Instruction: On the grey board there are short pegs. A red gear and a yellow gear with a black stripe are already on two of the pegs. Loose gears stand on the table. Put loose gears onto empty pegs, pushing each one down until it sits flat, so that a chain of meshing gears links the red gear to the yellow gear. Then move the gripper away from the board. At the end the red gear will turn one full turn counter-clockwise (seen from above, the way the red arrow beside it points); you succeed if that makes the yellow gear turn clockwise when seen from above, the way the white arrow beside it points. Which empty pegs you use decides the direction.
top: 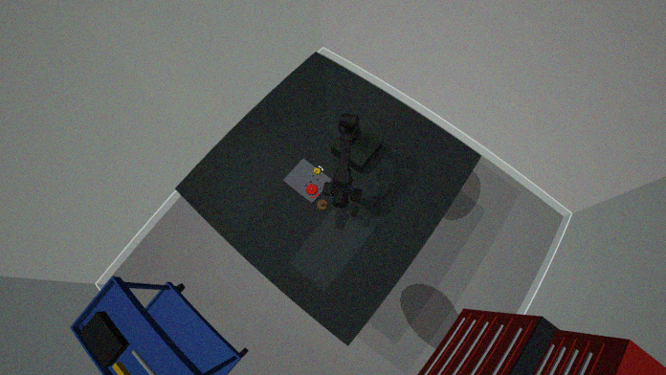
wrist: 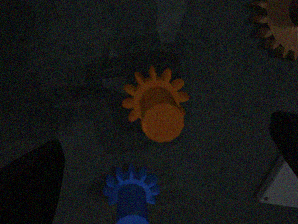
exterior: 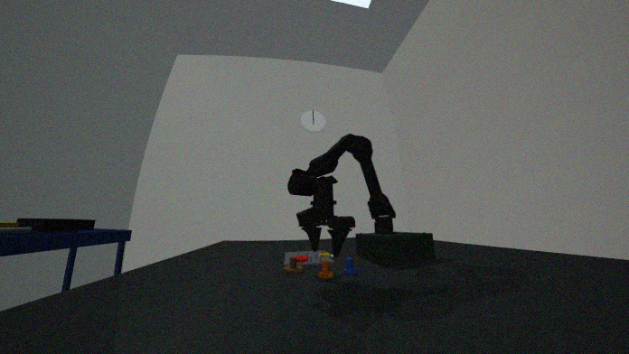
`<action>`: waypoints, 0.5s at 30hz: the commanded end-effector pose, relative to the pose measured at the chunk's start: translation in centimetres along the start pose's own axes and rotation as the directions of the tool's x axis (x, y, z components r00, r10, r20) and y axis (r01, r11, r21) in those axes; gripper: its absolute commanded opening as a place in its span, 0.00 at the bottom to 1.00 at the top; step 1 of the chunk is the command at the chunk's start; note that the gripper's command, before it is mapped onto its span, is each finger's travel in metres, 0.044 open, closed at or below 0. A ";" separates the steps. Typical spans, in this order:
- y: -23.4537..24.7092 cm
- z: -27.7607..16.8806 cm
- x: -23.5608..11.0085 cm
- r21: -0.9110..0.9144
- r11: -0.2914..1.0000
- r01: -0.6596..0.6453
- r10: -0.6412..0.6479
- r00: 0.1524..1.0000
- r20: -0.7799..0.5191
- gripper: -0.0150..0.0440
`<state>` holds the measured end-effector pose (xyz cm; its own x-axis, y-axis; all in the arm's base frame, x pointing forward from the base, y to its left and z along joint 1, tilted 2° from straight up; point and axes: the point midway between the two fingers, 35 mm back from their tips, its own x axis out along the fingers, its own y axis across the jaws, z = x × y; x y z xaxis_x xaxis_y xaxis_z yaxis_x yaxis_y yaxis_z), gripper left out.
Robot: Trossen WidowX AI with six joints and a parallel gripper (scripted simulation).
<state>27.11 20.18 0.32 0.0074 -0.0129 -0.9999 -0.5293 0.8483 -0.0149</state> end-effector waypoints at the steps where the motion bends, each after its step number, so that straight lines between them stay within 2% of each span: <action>1: 0.0 -0.2 0.5 0.003 1.000 -0.001 0.001 1.000 -0.007 1.00; 15: 0.1 -0.2 2.8 0.003 1.000 -0.001 0.001 1.000 -0.007 1.00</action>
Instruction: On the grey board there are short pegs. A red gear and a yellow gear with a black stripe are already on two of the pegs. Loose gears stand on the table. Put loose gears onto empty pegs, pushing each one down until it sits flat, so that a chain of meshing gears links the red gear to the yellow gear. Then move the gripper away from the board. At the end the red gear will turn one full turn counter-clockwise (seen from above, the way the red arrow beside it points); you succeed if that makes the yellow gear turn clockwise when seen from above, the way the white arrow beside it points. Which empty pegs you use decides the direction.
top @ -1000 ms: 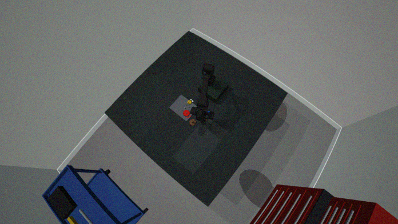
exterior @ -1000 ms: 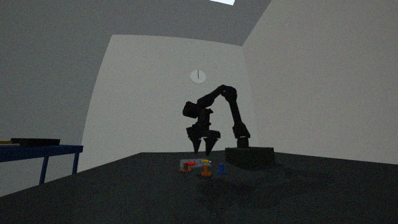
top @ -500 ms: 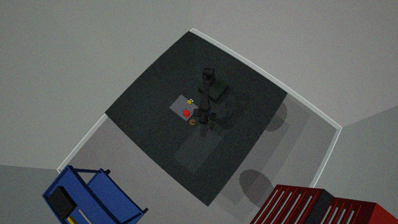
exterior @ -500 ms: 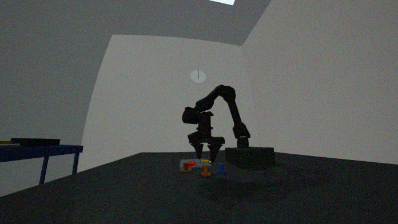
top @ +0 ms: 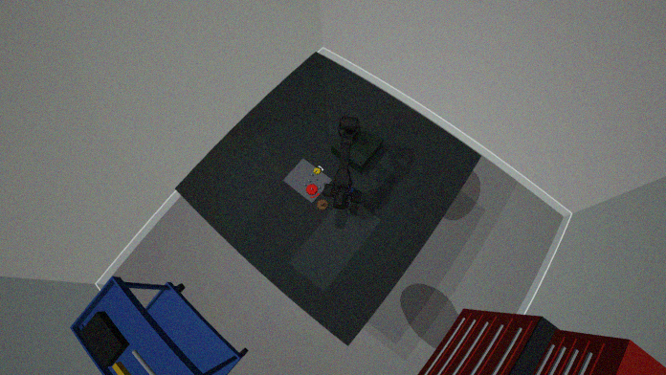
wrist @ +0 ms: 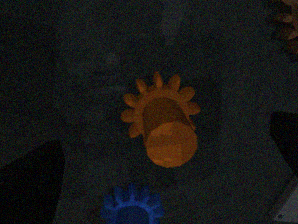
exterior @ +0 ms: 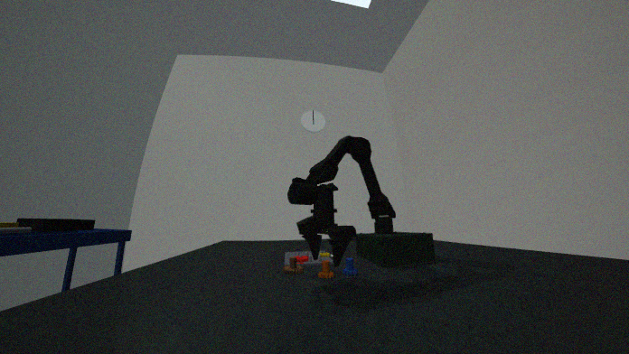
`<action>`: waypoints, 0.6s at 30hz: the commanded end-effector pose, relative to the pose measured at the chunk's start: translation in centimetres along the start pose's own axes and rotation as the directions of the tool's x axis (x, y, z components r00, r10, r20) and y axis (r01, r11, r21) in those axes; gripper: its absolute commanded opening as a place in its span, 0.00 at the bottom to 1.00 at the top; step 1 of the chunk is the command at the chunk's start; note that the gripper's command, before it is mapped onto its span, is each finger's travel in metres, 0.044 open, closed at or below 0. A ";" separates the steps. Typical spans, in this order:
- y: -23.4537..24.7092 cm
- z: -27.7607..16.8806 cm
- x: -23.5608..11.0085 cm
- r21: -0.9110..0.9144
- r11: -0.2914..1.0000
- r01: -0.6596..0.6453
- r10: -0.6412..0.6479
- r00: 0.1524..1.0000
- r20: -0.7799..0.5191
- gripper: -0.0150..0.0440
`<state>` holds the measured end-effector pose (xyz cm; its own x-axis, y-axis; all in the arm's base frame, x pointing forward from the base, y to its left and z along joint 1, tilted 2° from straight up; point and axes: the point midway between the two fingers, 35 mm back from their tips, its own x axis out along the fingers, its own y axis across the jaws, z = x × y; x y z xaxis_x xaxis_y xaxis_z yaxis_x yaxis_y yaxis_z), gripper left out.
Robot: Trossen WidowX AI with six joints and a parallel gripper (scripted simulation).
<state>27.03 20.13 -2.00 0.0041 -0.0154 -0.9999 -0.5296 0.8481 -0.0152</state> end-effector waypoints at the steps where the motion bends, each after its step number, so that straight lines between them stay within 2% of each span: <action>1: 0.0 -0.2 0.6 0.003 1.000 -0.001 0.001 1.000 -0.003 1.00; 5: 0.0 -0.2 0.8 0.003 1.000 -0.001 0.001 1.000 -0.003 1.00; 18: 0.0 -0.2 0.8 0.003 1.000 -0.001 0.001 1.000 -0.003 0.42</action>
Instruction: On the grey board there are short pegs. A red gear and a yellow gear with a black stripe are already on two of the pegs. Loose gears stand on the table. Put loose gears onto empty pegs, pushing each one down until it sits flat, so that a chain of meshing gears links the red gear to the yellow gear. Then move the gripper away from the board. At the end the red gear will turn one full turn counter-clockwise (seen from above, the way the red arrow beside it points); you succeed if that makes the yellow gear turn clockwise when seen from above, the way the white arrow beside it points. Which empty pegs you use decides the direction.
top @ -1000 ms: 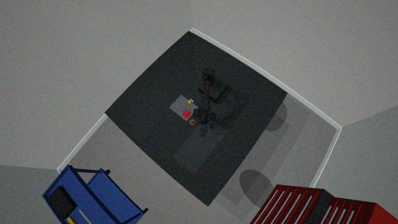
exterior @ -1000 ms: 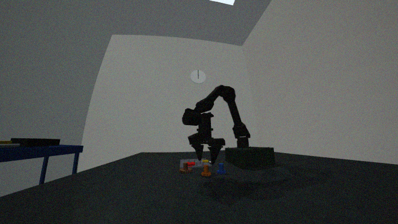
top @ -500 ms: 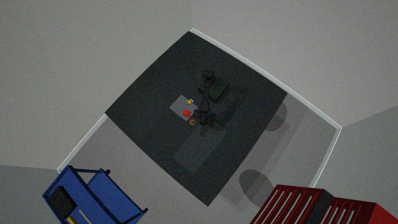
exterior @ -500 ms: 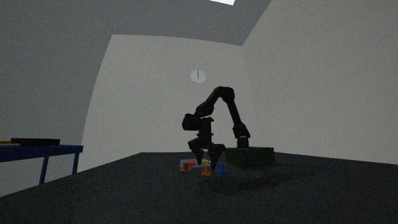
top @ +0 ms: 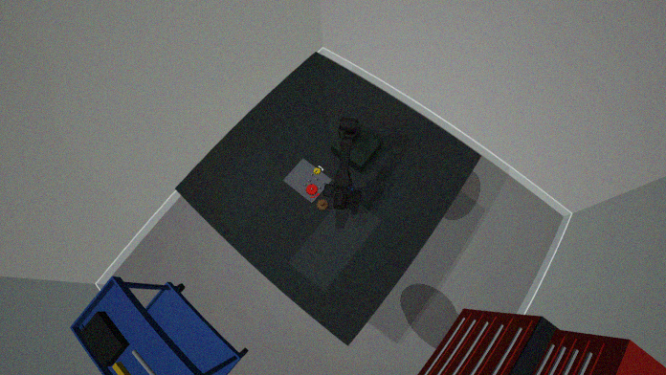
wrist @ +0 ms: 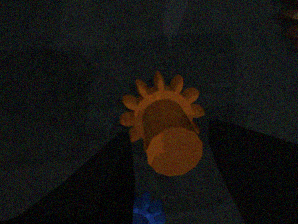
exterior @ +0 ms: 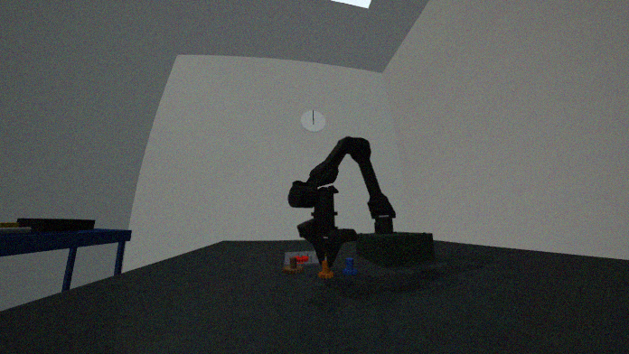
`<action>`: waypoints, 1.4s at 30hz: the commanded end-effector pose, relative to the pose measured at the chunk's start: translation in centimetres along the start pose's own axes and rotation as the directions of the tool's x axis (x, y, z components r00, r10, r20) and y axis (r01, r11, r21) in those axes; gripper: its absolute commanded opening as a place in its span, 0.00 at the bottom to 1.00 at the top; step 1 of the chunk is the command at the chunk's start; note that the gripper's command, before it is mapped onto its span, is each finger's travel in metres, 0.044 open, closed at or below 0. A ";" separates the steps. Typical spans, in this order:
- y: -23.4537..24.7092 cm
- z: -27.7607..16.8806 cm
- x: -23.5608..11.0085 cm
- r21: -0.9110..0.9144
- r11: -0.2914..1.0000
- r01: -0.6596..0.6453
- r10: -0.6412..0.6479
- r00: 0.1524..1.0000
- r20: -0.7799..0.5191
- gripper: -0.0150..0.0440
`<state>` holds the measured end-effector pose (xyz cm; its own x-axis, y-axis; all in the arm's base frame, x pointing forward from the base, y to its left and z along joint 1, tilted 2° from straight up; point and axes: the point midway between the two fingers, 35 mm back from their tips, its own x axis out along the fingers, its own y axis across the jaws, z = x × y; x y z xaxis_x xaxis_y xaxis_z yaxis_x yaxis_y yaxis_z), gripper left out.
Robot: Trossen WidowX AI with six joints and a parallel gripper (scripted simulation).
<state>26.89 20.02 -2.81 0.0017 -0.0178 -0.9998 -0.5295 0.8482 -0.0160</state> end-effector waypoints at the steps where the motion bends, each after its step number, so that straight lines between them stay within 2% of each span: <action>1: 0.0 0.0 0.0 0.003 1.000 -0.002 0.002 1.000 0.001 0.38; 10: 0.0 0.0 0.0 0.003 1.000 -0.002 0.002 1.000 0.001 0.25; 17: 0.0 1.3 -1.7 0.038 0.999 -0.012 0.010 0.998 0.065 0.25; 42: 0.4 1.3 -8.6 0.019 1.000 -0.007 0.007 1.000 0.030 0.25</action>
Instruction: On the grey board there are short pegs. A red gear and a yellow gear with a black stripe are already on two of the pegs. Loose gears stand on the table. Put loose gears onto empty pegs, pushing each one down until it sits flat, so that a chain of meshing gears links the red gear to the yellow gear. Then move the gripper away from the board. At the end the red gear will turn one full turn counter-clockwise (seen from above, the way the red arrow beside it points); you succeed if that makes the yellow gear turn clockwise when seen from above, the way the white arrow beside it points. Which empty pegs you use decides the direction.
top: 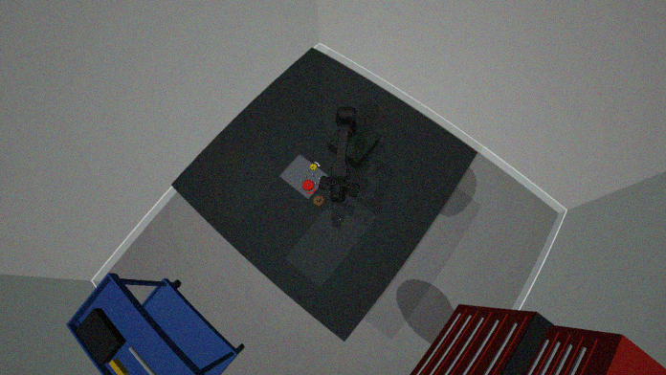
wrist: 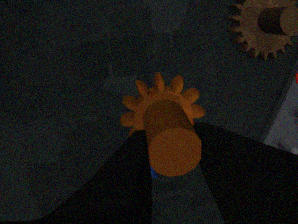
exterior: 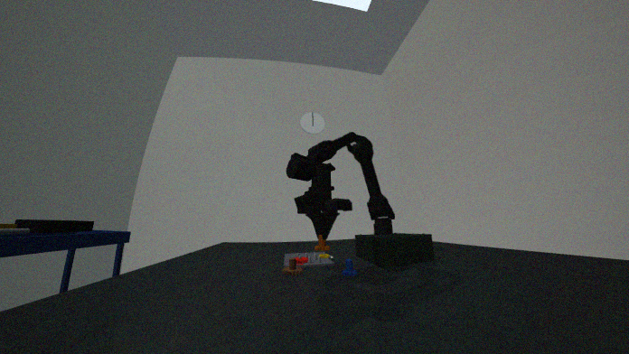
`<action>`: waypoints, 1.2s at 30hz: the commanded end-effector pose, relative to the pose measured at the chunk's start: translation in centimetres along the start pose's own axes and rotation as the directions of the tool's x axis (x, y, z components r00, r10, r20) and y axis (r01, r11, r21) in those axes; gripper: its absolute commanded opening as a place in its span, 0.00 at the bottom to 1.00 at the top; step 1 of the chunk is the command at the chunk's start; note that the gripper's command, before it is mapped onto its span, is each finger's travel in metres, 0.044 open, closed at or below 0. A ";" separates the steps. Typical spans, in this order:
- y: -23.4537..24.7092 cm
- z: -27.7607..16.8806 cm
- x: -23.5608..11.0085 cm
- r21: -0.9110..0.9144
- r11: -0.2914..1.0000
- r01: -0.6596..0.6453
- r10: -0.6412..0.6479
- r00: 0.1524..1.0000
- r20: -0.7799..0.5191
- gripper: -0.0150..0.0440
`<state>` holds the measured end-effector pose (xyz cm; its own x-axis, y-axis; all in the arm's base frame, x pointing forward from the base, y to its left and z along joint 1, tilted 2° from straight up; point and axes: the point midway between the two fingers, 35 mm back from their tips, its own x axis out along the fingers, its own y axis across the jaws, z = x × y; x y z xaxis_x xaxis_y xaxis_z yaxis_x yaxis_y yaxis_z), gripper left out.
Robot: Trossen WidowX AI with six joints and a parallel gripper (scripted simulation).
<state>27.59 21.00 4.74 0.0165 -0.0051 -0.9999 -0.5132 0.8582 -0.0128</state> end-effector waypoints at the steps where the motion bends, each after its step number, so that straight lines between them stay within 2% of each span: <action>1: 0.1 0.2 -1.4 -0.001 1.000 -0.004 0.004 1.000 0.009 0.25; 20: 0.3 -1.0 -6.9 -0.016 1.000 0.000 0.000 1.000 -0.018 0.25; 36: -3.0 -0.9 -5.8 -0.002 1.000 -0.001 0.001 1.000 -0.008 0.25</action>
<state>28.11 18.46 10.73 0.0085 -0.0123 -0.9999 -0.5160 0.8565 -0.0149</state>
